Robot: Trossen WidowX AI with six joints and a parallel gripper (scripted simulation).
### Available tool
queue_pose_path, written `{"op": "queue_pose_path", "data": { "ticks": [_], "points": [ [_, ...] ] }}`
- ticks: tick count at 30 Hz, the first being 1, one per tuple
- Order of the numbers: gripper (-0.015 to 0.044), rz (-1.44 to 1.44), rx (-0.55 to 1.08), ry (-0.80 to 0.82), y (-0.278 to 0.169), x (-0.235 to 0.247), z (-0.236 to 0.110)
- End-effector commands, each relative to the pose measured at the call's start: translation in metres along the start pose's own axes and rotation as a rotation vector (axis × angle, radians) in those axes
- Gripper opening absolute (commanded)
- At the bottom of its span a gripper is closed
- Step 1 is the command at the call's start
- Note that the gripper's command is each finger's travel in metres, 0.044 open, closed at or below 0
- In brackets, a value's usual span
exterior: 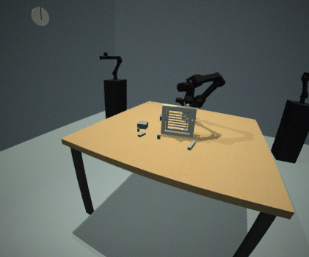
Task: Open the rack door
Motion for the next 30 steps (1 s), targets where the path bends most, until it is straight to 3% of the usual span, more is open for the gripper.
{"op": "queue_pose_path", "data": {
  "ticks": [1,30],
  "points": [
    [0.0295,0.192,-0.002,0.002,0.0002,0.0001,0.0],
    [0.0295,1.629,0.003,0.006,0.0005,0.0003,0.0001]
  ]
}}
Point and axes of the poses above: the point midway between the two fingers, 35 mm back from their tips, its own z axis out along the fingers, its own x axis across the jaws, y = z × x, the point moved 9 cm from there along -z, back along the fingers, and after that the axes turned 9 degrees about z, right-handed, at the moved point
